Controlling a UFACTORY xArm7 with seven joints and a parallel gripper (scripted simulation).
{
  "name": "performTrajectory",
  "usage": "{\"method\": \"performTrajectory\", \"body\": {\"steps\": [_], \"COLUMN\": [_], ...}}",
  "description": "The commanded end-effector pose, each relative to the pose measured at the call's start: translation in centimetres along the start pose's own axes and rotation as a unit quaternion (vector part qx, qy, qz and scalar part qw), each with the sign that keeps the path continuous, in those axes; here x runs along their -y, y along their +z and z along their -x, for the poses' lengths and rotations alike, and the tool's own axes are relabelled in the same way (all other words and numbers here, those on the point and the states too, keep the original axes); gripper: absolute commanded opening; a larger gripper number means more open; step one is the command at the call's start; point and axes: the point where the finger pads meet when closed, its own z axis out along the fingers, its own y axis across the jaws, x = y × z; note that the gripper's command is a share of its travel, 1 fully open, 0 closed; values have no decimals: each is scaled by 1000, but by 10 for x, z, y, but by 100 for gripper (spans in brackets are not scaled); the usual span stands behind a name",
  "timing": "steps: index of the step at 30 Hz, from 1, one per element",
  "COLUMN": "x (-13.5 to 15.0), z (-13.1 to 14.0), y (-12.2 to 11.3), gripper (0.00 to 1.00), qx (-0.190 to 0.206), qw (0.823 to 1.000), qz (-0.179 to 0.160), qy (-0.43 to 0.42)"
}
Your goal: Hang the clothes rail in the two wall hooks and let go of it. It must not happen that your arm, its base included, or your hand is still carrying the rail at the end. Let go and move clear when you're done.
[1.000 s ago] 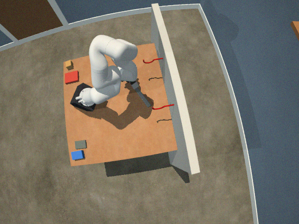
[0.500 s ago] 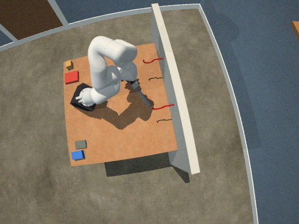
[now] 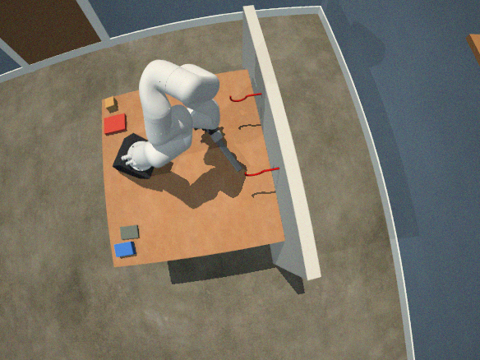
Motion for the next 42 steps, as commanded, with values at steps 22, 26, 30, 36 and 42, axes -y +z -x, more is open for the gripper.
{"method": "performTrajectory", "body": {"steps": [22,26,30,36,42], "x": [1,1,1,1,1], "z": [0,0,0,0,0], "y": [-14,-17,-20,-22,-26], "gripper": [0,0,0,0,0], "qx": [0,0,0,0,0], "qw": [1000,1000,1000,1000,1000], "qz": [-1,-1,-1,-1,-1], "qy": [0,0,0,0,0]}}
